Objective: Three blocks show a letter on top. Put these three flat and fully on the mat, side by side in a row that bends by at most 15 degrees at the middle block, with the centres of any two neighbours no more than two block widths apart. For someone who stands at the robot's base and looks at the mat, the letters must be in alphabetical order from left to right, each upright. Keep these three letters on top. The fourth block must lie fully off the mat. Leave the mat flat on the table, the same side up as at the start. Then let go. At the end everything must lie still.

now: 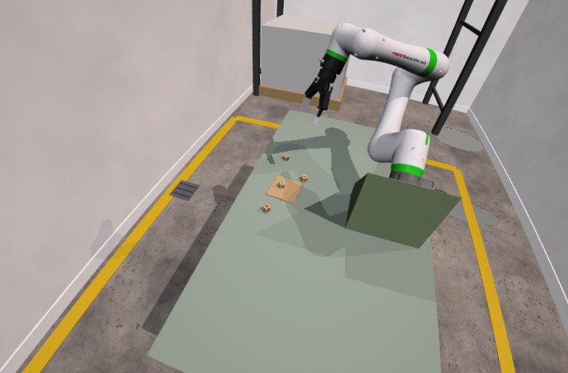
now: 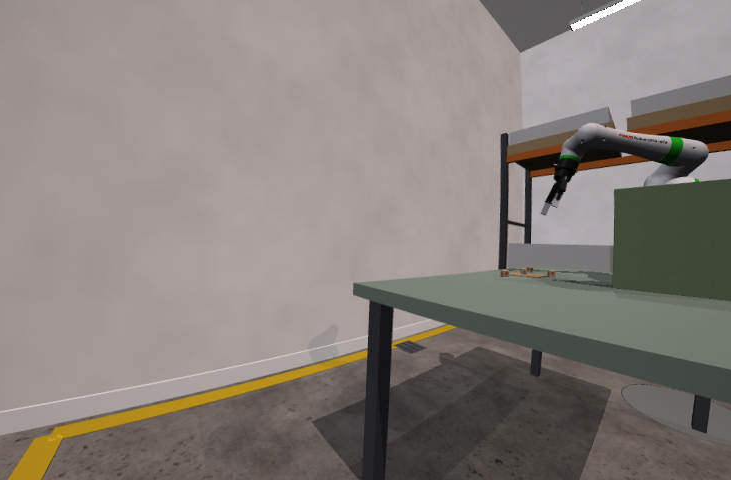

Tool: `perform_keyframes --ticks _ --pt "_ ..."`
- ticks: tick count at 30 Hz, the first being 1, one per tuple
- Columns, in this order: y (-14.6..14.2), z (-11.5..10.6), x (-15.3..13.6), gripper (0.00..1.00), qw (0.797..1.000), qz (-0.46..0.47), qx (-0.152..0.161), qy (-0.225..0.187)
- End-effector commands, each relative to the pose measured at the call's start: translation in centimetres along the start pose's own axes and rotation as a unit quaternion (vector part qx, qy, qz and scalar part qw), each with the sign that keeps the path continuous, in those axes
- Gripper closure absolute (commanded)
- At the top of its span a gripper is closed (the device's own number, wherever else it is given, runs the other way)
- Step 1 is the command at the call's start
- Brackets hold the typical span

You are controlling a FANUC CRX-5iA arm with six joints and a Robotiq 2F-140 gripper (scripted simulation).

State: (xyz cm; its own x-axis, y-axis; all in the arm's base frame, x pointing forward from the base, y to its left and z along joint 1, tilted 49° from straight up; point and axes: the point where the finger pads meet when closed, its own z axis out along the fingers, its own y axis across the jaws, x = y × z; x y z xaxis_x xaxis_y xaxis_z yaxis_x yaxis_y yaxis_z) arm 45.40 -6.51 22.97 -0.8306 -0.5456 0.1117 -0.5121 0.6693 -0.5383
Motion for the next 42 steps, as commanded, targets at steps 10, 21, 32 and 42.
perform_keyframes --ticks 10,21,32,42 --pt "2.8 5.6 -7.2 0.0 0.994 -0.025 0.007 0.104" --pt "7.2 13.2 -12.0 0.0 0.98 -0.05 0.02 0.192" --pt "11.6 20.6 -14.0 0.0 0.963 -0.07 0.035 0.26" --pt "14.9 25.9 -14.3 0.0 0.948 -0.084 0.046 0.302"
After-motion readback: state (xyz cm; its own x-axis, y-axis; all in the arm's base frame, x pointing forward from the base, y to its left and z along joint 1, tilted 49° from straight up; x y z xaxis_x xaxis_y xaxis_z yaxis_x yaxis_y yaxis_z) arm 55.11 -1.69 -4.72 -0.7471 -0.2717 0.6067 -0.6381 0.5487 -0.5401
